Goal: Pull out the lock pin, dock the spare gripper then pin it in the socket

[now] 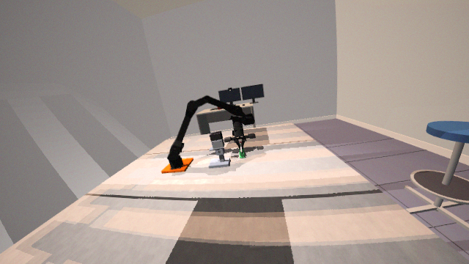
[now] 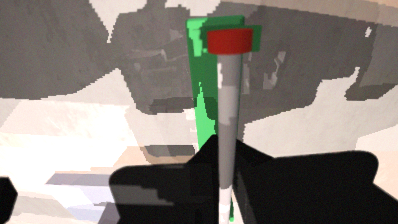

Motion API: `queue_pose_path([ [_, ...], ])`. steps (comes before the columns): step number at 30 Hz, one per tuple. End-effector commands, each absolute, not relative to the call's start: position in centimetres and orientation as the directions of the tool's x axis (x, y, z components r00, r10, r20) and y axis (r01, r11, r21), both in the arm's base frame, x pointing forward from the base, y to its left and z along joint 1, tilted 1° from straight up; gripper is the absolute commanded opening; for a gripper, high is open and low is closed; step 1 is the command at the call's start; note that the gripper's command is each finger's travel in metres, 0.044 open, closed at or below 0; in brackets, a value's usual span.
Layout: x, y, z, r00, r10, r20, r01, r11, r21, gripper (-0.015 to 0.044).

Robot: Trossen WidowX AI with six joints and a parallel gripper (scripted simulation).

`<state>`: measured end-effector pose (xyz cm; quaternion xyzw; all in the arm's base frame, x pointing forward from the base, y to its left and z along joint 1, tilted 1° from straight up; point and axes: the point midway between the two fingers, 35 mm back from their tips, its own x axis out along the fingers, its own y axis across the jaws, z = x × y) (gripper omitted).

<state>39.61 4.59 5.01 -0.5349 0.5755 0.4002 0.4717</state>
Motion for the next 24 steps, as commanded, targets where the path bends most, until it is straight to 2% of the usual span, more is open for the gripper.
queue_pose_path([
  [1, 39.6, 4.5, 5.0, 0.018, -0.243, -0.97, -0.994, 0.105, -0.044, 0.0],
  [24, 39.5, 4.4, 10.3, 0.018, -0.243, -0.97, -0.994, 0.105, -0.044, 0.0],
])
